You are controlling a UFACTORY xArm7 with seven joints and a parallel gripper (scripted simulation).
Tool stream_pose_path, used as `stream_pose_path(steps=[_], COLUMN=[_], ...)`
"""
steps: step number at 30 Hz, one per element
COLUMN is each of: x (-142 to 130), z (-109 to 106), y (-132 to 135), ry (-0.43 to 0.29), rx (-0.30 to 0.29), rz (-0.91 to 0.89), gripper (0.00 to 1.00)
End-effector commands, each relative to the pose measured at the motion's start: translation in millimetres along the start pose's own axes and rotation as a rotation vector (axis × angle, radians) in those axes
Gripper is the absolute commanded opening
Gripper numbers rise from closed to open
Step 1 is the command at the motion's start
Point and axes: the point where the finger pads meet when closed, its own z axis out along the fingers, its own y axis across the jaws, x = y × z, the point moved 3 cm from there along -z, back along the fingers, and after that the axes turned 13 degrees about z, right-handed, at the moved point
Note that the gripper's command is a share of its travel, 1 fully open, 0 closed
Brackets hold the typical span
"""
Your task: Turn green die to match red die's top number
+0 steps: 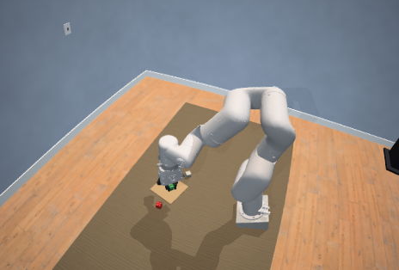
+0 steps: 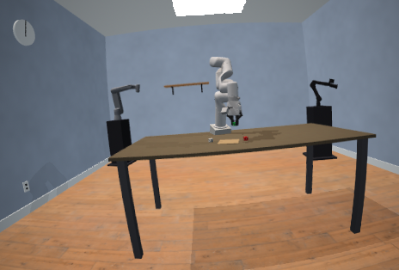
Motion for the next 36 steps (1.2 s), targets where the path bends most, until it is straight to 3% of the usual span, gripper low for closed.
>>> stream_pose_path(steps=[1,13,16,18,22,36], x=[15,50,50,62,72,74], z=[-1,-2,-2,-2,-2,-2], y=[-3,-2,-2,-1,0,1], ry=[0.007,0.004,0.004,0.002,0.000,0.000], rx=[-0.004,0.002,0.002,0.005,0.007,0.008], rz=[0.173,0.578,0.581,0.718,0.826,0.845], gripper=[0.21,0.21,0.21,0.21,0.21,0.21])
